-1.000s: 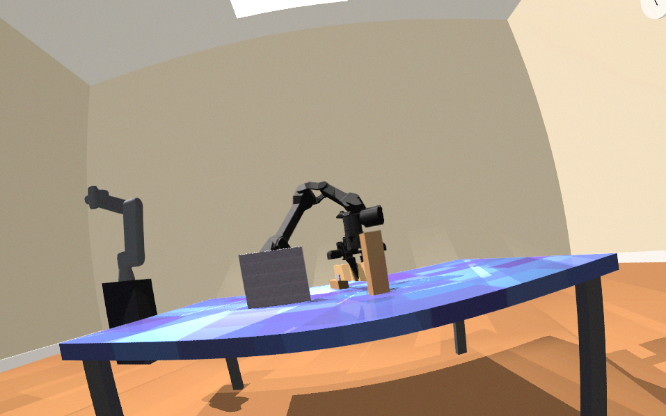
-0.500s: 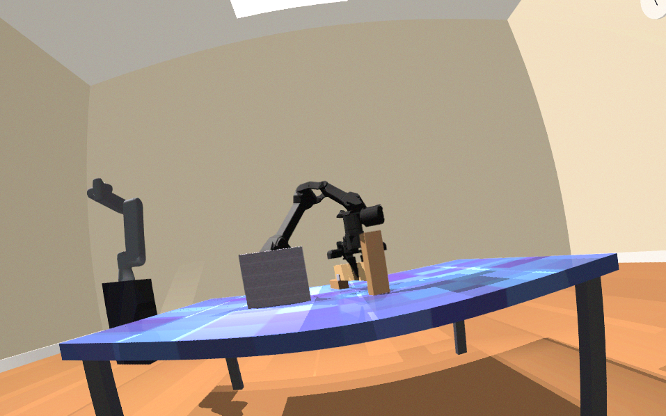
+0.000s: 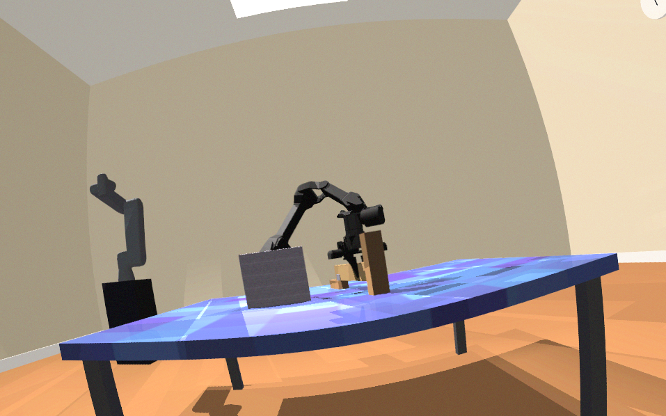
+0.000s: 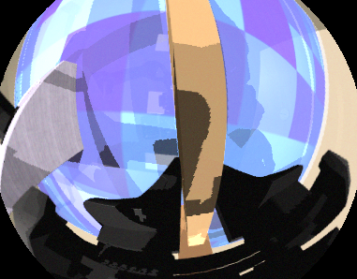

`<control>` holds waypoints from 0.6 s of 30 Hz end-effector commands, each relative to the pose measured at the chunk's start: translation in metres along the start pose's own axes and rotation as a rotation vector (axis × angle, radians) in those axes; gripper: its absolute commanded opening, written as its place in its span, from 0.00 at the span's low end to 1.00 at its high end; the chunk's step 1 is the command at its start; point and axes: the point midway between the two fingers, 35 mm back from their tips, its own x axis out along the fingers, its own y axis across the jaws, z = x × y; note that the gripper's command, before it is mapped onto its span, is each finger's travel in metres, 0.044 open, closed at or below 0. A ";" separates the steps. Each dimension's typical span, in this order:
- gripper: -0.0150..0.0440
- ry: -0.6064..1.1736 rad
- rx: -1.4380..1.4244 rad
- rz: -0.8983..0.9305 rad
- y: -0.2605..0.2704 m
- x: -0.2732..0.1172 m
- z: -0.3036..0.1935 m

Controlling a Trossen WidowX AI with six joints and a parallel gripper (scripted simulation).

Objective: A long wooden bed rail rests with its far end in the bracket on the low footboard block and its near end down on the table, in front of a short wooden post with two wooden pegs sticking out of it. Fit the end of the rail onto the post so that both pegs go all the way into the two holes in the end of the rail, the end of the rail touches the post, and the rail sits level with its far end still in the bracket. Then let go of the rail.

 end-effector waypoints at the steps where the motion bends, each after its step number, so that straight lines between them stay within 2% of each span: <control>1: 0.25 0.007 -0.002 -0.007 -0.001 -0.002 -0.004; 18: 0.25 0.007 -0.002 -0.007 -0.001 -0.004 -0.009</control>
